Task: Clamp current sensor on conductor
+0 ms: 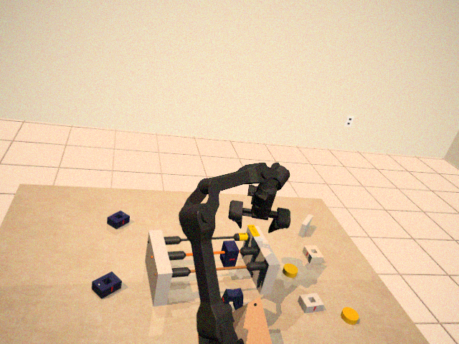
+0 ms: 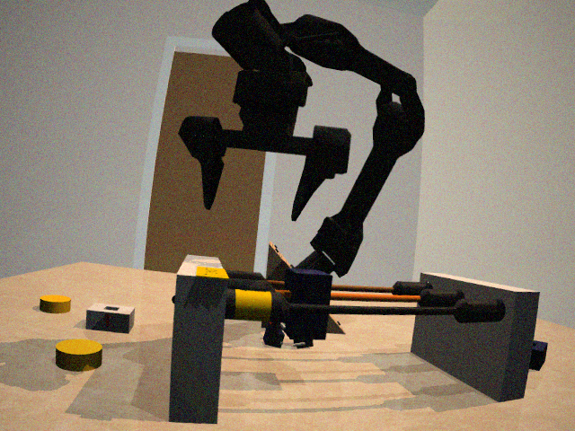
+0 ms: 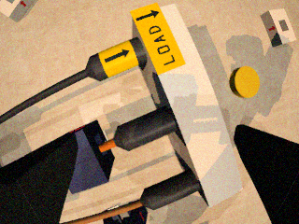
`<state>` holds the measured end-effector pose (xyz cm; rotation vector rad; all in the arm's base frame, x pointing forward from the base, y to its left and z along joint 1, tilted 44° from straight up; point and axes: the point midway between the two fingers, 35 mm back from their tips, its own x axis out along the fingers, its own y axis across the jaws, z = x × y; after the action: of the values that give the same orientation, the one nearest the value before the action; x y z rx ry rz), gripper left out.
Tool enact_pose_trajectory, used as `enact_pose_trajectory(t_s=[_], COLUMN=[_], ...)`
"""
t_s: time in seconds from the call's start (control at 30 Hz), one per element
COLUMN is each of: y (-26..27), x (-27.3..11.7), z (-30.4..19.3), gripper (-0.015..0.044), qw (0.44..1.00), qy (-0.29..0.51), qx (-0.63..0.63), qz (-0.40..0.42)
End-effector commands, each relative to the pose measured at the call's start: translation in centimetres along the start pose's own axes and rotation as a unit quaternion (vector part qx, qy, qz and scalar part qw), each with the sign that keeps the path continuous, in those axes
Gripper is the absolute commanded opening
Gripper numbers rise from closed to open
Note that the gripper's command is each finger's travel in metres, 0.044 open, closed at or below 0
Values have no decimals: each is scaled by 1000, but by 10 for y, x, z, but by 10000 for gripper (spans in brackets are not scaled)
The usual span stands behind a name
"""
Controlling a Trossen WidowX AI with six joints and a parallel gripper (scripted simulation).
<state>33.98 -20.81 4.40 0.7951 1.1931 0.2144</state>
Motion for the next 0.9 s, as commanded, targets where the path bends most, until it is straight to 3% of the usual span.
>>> enact_pose_trajectory(t_s=[0.0, 0.3, 0.87], y=[8, 38, 39], x=[4, 13, 31], z=[-43, -163, -169], gripper=[440, 440, 440], qw=[998, 976, 975], qy=[43, 153, 154], qx=[-39, -152, -154], qz=[1, 45, 46])
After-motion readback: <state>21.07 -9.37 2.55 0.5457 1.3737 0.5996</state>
